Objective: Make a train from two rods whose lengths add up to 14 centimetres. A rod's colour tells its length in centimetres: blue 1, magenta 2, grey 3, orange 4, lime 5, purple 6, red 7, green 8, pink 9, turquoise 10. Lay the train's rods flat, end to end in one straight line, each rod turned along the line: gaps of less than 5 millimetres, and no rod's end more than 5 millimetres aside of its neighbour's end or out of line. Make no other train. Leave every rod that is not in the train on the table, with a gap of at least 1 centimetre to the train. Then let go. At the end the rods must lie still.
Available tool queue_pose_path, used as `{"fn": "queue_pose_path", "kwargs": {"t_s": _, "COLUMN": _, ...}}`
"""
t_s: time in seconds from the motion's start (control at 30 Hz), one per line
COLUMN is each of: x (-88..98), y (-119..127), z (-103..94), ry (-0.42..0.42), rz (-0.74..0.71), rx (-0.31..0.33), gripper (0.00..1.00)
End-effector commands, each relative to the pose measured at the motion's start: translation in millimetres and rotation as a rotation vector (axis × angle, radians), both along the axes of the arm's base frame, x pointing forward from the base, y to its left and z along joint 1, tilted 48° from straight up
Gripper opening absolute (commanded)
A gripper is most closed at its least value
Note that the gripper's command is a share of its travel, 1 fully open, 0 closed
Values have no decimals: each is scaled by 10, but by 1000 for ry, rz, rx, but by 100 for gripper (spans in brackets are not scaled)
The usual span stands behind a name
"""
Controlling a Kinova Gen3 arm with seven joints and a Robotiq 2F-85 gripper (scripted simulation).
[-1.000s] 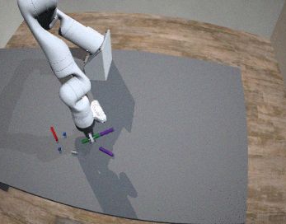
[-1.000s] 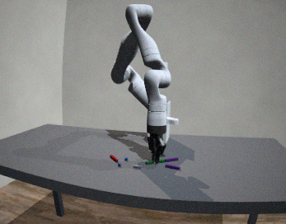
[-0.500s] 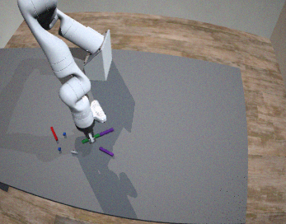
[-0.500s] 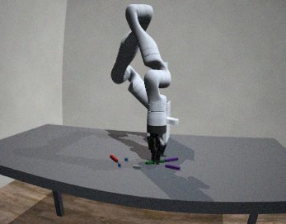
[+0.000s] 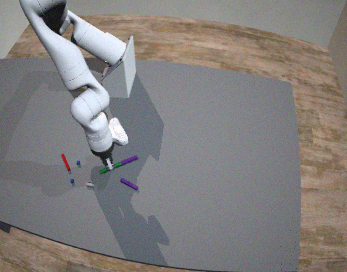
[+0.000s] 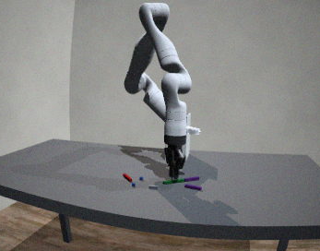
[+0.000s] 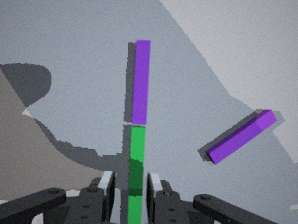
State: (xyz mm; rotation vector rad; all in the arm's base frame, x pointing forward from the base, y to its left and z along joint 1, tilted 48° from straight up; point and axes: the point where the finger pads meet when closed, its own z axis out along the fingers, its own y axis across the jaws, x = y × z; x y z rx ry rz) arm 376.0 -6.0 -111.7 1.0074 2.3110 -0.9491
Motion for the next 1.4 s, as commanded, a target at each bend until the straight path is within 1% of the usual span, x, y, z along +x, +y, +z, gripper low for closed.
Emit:
{"fn": "queue_pose_path", "kwargs": {"t_s": 0.0, "x": 12, "y": 127, "z": 78, "ry": -6, "rz": 7, "rx": 10, "gripper": 24}}
{"fn": "queue_pose_path", "kwargs": {"t_s": 0.2, "x": -30, "y": 365, "z": 298, "ry": -6, "rz": 7, "rx": 10, "gripper": 24}}
{"fn": "queue_pose_path", "kwargs": {"t_s": 0.33, "x": -52, "y": 487, "z": 410, "ry": -6, "rz": 7, "rx": 10, "gripper": 24}}
{"fn": "queue_pose_path", "kwargs": {"t_s": 0.43, "x": -61, "y": 539, "z": 458, "ry": -6, "rz": 7, "rx": 10, "gripper": 24}}
{"fn": "queue_pose_path", "kwargs": {"t_s": 0.67, "x": -65, "y": 561, "z": 478, "ry": -6, "rz": 7, "rx": 10, "gripper": 24}}
{"fn": "queue_pose_path", "kwargs": {"t_s": 0.7, "x": -65, "y": 561, "z": 478, "ry": -6, "rz": 7, "rx": 10, "gripper": 100}}
{"fn": "queue_pose_path", "kwargs": {"t_s": 1.37, "x": -65, "y": 561, "z": 478, "ry": -6, "rz": 7, "rx": 10, "gripper": 100}}
